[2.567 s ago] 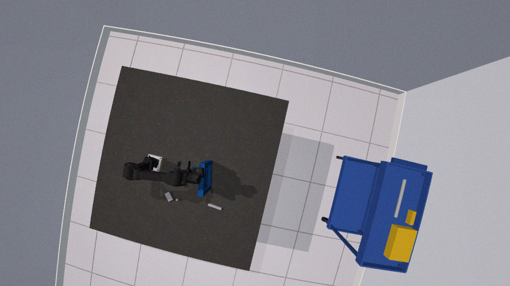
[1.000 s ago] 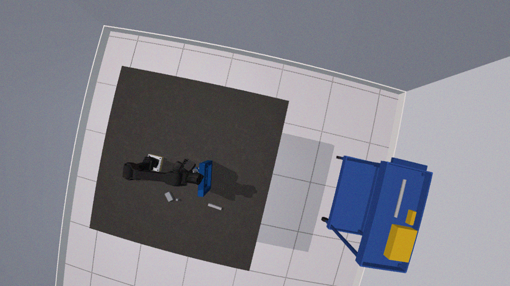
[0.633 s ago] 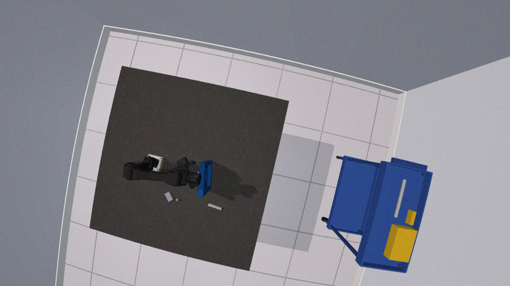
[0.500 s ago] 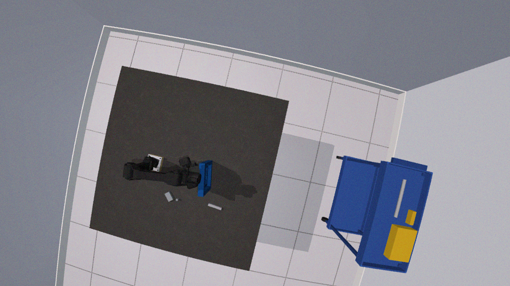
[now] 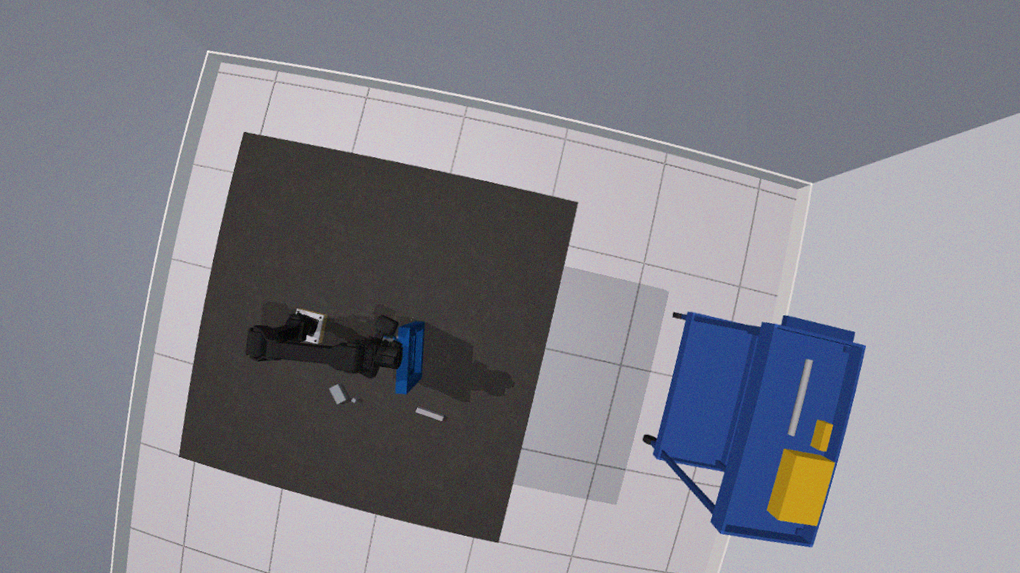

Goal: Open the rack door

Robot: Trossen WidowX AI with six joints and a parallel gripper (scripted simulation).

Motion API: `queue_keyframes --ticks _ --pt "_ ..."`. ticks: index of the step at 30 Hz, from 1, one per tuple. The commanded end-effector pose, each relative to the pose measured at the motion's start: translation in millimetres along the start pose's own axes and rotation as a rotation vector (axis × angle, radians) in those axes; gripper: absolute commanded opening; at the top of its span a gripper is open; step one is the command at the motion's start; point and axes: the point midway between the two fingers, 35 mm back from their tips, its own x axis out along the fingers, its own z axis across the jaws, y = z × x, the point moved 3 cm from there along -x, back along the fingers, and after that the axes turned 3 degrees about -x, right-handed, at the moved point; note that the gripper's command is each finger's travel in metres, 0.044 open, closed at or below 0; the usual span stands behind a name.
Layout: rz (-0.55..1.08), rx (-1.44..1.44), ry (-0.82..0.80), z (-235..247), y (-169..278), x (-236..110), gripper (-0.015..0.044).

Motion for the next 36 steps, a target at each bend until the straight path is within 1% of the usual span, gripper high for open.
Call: queue_keyframes --ticks 1,24,33,36 --pt "-0.001 0.212 0.002 -0.3 -0.1 0.1 0.0298" --pt "-0.002 1.343 0.002 -0.3 -0.1 0.1 0.0298" --pt "-0.002 1.376 0.002 -0.3 -0.1 0.1 0.0298" --pt "-0.002 1.376 0.002 -0.3 -0.1 0.1 0.0278"
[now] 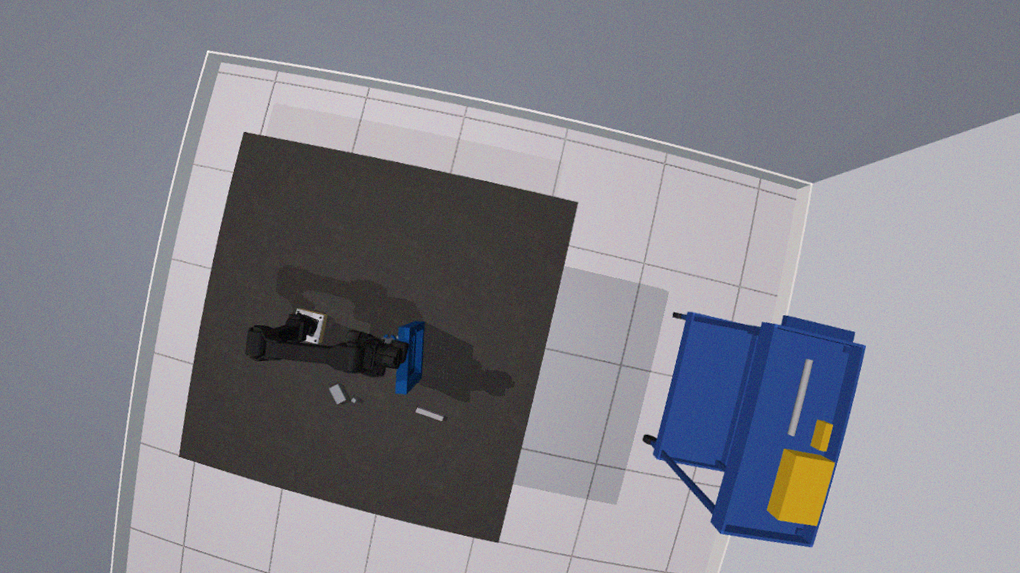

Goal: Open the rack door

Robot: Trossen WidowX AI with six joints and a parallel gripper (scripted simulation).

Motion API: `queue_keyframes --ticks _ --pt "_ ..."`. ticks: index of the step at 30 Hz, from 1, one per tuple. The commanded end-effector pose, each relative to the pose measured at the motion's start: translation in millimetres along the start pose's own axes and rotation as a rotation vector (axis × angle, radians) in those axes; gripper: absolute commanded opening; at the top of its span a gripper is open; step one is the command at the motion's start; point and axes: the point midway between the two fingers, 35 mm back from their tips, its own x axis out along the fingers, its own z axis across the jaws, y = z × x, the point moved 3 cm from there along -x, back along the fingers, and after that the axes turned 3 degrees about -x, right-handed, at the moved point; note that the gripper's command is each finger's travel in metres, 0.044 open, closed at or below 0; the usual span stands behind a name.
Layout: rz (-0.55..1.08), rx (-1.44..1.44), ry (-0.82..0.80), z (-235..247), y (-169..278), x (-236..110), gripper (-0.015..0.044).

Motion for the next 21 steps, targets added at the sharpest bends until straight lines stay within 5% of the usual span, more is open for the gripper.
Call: queue_keyframes --ticks 1,21 --pt "-0.003 0.013 -0.003 0.7 -0.4 0.2 0.0272" --pt "-0.003 0.013 -0.003 0.7 -0.4 0.2 0.0138"
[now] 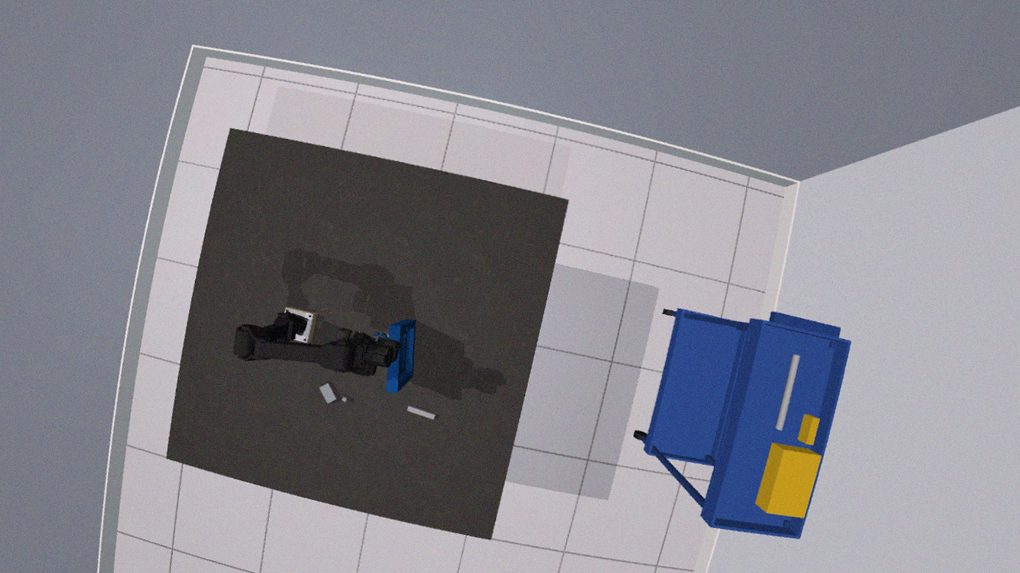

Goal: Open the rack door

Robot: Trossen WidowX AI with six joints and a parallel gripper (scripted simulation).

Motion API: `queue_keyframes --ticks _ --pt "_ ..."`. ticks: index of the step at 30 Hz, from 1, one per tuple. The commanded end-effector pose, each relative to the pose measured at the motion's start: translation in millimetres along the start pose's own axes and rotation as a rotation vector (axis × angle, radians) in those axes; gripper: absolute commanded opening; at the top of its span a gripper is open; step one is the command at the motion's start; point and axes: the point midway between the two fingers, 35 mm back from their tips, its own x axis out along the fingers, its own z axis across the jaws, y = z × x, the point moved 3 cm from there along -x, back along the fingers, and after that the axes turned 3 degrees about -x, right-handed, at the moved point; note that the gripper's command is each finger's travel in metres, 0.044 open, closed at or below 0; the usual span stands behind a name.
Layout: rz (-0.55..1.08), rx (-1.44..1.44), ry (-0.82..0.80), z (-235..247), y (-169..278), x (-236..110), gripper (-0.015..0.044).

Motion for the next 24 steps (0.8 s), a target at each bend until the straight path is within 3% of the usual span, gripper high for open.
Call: queue_keyframes --ticks 1,17,24 --pt "-0.003 0.002 0.001 0.0 -0.4 0.2 0.0132" --pt "-0.003 0.002 0.001 0.0 -0.4 0.2 0.0026" --pt "-0.003 -0.068 0.001 -2.1 -1.8 0.2 0.0026"
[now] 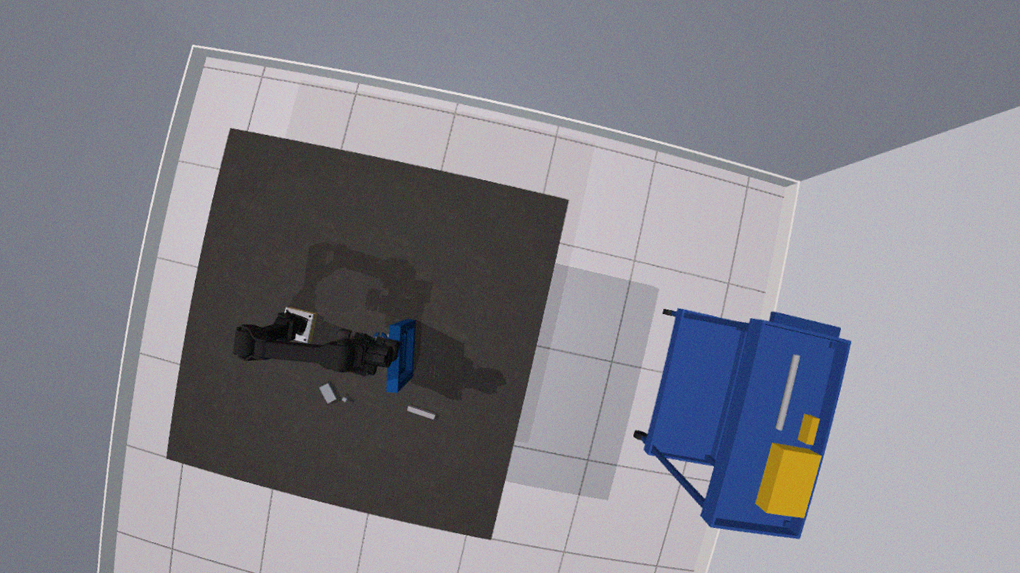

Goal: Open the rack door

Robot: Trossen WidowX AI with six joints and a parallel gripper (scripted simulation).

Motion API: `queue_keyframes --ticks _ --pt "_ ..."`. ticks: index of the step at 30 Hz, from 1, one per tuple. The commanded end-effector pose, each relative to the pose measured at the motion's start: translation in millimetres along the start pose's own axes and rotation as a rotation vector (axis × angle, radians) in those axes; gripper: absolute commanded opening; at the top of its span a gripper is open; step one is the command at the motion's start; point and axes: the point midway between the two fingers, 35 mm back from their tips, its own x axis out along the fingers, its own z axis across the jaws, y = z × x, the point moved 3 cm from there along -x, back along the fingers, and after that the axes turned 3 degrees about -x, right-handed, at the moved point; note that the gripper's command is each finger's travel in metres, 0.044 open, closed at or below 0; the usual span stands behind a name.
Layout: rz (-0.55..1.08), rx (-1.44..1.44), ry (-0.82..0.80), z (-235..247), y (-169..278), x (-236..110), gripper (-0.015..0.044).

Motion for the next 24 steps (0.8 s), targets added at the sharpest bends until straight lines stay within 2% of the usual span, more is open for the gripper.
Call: queue_keyframes --ticks 1,24 --pt "-0.003 -0.066 0.001 -2.5 -2.1 -0.1 0.0026" --pt "-0.004 -0.505 0.003 -22.3 -17.2 0.0 0.0026"
